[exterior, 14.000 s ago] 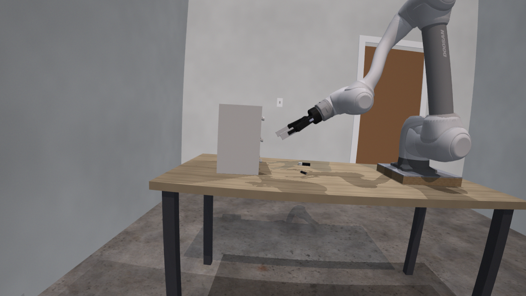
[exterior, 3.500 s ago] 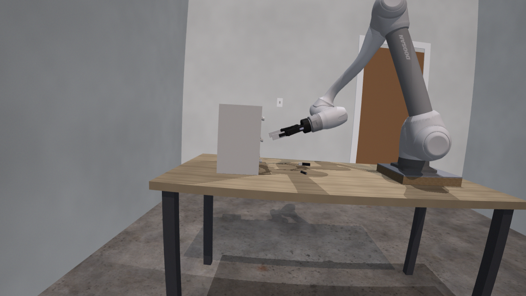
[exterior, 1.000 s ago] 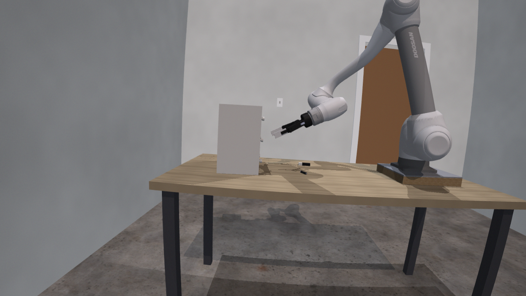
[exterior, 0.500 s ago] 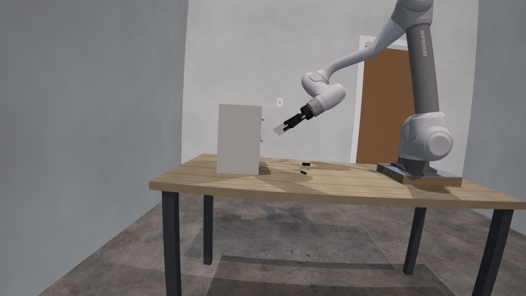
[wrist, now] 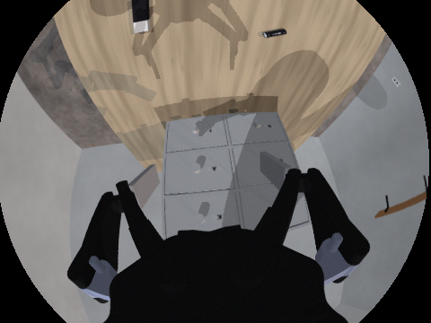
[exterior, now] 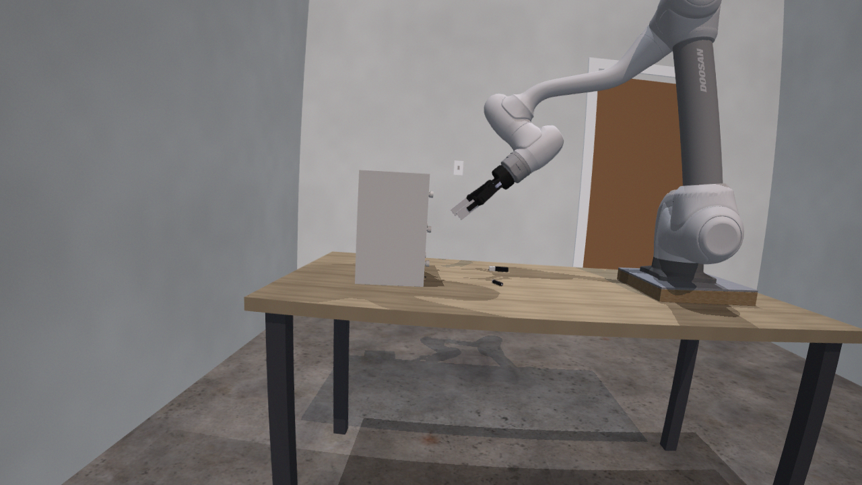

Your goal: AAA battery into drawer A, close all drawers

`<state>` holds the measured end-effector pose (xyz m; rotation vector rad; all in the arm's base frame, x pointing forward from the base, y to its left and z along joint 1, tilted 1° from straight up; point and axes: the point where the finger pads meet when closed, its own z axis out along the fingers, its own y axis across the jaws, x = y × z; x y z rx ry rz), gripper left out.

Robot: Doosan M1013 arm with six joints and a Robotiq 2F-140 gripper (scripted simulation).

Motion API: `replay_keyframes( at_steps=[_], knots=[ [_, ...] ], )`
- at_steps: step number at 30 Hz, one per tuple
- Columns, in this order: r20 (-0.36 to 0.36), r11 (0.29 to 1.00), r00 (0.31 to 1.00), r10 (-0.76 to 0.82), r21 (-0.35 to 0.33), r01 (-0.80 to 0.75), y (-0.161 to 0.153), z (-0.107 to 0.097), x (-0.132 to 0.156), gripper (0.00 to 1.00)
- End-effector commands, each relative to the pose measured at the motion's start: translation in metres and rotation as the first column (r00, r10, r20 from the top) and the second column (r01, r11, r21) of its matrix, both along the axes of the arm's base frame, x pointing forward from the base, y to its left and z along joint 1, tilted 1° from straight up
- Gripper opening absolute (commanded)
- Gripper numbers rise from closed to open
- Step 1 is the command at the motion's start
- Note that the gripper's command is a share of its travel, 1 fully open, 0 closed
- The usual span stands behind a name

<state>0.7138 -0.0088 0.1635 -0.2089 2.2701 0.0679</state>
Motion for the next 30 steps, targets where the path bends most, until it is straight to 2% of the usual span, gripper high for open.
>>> replay_keyframes(
  at_steps=[1, 9, 17, 24, 26, 30],
  knots=[
    [-0.068, 1.000, 0.998, 0.011, 0.003, -0.011, -0.001, 0.003, -0.003, 1.00],
    [-0.119, 1.000, 0.993, 0.010, -0.005, -0.011, -0.001, 0.007, -0.007, 1.00],
    [-0.209, 1.000, 0.978, 0.006, -0.022, -0.011, -0.003, 0.015, -0.015, 1.00],
    [-0.351, 0.999, 0.936, -0.002, -0.048, -0.016, -0.005, 0.027, -0.027, 1.00],
    [-0.351, 0.999, 0.936, -0.002, -0.048, -0.016, -0.005, 0.027, -0.027, 1.00],
    [-0.455, 0.998, 0.890, -0.011, -0.067, -0.022, -0.007, 0.036, -0.037, 1.00]
  ],
)
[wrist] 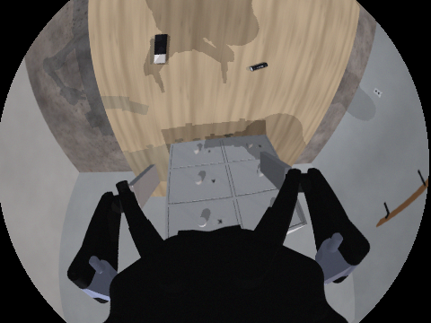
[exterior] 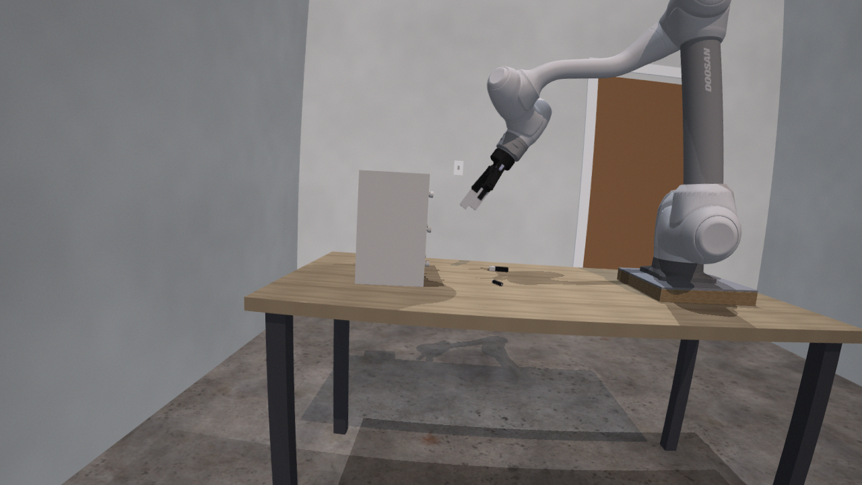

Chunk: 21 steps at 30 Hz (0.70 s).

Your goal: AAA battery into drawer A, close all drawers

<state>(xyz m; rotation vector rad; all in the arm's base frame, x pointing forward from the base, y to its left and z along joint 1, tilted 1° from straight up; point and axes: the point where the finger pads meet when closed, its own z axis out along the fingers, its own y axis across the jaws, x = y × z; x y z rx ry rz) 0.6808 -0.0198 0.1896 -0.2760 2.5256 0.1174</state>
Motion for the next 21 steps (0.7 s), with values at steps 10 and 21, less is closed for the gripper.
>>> replay_keyframes(
  at_steps=[10, 21],
  knots=[
    [-0.412, 0.993, 0.909, -0.058, -0.121, 0.009, 0.001, 0.028, -0.023, 1.00],
    [-0.507, 0.990, 0.859, -0.068, -0.141, -0.005, -0.001, 0.037, -0.032, 1.00]
  ],
)
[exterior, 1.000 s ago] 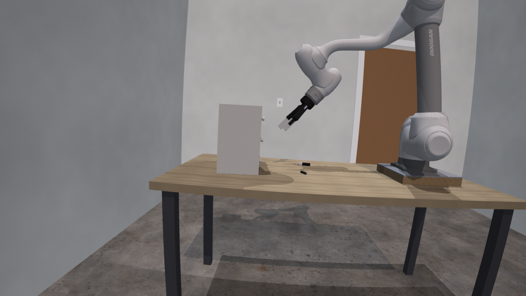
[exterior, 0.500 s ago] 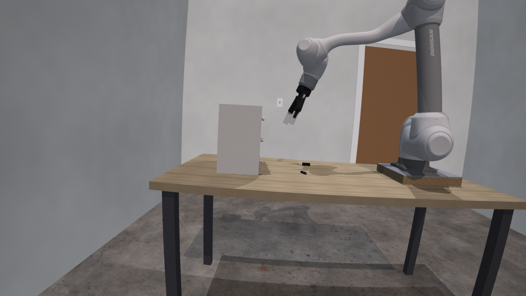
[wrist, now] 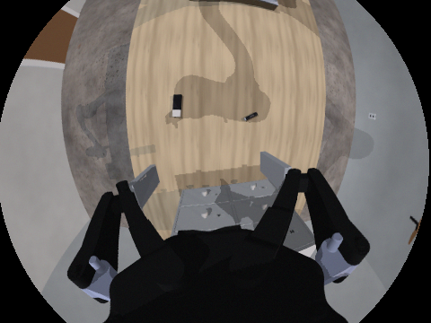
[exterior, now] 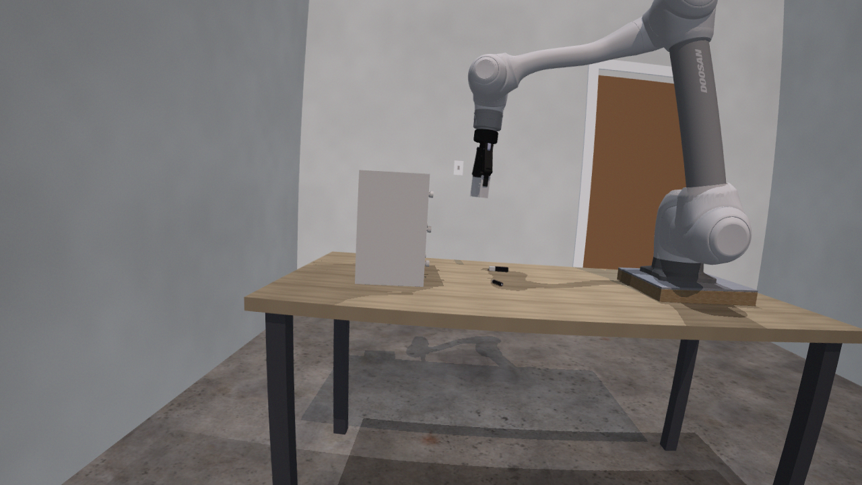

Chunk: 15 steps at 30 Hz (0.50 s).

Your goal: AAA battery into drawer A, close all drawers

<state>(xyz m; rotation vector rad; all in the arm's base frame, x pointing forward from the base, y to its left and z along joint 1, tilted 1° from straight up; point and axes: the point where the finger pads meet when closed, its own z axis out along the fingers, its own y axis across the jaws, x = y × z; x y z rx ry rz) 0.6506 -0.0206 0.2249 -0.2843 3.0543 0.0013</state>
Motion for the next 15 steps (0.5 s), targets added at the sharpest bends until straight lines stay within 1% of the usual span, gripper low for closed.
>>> replay_keyframes(
  at_steps=[1, 7, 15],
  knots=[
    [-0.030, 1.000, 1.000, 0.000, -0.005, 0.000, -0.0002, 0.0022, -0.0023, 1.00],
    [-0.053, 1.000, 0.999, 0.000, -0.010, 0.000, -0.0006, 0.0042, -0.0044, 1.00],
    [-0.057, 1.000, 0.998, -0.001, -0.010, 0.000, -0.0007, 0.0045, -0.0047, 1.00]
  ],
)
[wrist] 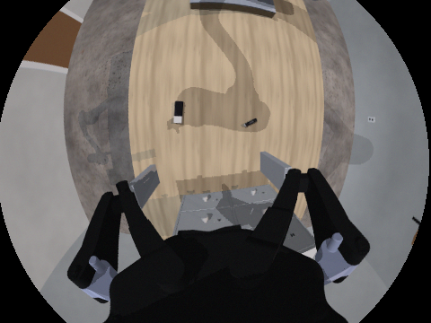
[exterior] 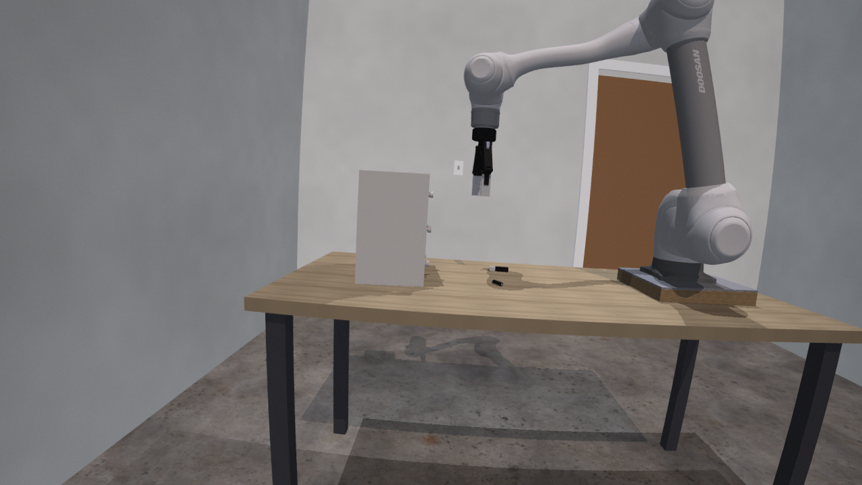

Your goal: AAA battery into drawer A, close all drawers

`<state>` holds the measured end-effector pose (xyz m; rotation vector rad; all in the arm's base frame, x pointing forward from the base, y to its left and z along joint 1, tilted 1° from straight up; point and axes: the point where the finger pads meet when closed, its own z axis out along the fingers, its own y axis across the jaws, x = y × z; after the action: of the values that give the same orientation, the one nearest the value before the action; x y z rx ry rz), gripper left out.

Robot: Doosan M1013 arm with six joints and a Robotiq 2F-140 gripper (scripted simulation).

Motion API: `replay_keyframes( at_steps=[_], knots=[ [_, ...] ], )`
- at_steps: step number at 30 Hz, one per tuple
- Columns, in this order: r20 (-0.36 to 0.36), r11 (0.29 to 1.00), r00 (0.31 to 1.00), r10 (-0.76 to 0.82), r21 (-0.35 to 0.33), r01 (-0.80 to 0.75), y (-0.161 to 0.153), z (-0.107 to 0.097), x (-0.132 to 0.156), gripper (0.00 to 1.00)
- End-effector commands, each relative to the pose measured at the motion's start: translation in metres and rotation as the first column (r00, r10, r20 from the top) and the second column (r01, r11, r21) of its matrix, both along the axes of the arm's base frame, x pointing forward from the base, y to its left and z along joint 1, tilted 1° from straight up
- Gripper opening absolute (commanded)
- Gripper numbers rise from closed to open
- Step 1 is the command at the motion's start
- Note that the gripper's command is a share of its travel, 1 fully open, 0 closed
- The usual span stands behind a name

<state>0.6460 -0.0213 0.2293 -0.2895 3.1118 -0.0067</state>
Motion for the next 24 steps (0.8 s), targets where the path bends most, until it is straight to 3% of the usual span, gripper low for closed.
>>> replay_keyframes(
  at_steps=[1, 15, 20, 24],
  knots=[
    [0.000, 1.000, 1.000, 0.000, 0.000, 0.000, 0.0000, 0.0001, -0.0001, 1.00],
    [0.000, 0.999, 0.999, -0.053, 0.001, 0.053, -0.0007, 0.0004, -0.0010, 1.00],
    [0.000, 0.974, 0.974, -0.227, 0.004, 0.227, -0.0032, 0.0015, -0.0040, 1.00],
    [-0.001, 0.889, 0.889, -0.457, 0.008, 0.457, -0.0066, 0.0028, -0.0083, 1.00]
  ],
)
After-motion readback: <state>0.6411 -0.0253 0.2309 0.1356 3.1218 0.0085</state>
